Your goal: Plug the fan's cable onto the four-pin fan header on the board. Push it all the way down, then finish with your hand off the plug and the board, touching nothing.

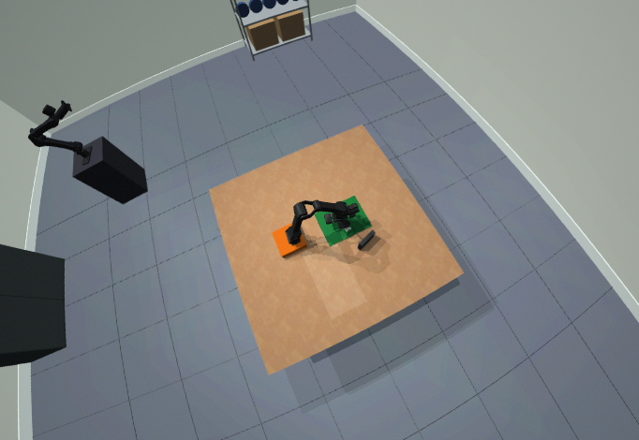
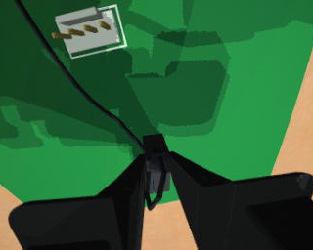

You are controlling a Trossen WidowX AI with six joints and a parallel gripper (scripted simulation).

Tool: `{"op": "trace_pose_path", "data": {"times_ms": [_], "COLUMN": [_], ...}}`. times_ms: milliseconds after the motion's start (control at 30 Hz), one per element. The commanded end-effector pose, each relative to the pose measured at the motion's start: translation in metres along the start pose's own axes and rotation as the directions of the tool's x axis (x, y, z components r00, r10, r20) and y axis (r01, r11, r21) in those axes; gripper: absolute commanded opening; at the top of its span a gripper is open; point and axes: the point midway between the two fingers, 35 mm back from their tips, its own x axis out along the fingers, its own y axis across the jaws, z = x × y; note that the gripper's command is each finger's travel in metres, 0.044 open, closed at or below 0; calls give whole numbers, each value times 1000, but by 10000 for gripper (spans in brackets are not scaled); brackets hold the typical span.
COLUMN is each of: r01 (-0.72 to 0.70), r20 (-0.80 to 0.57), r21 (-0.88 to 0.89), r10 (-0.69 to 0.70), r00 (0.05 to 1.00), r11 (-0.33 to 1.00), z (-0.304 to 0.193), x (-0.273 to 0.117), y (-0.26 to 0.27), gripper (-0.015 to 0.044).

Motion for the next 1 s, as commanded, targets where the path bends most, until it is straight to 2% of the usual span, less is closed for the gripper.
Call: {"op": "trace_pose_path", "data": {"times_ms": [0, 133, 967], "r01": [-1, 0, 3], "r20": [0, 0, -4], "r21": [0, 0, 6], "r10": [1, 0, -3], "r00": [1000, 1000, 1000], "r11": [1000, 1000, 1000], "z": [0, -1, -20], "x": [0, -4, -80], "y": [0, 1, 2], "gripper": [63, 0, 0]}}
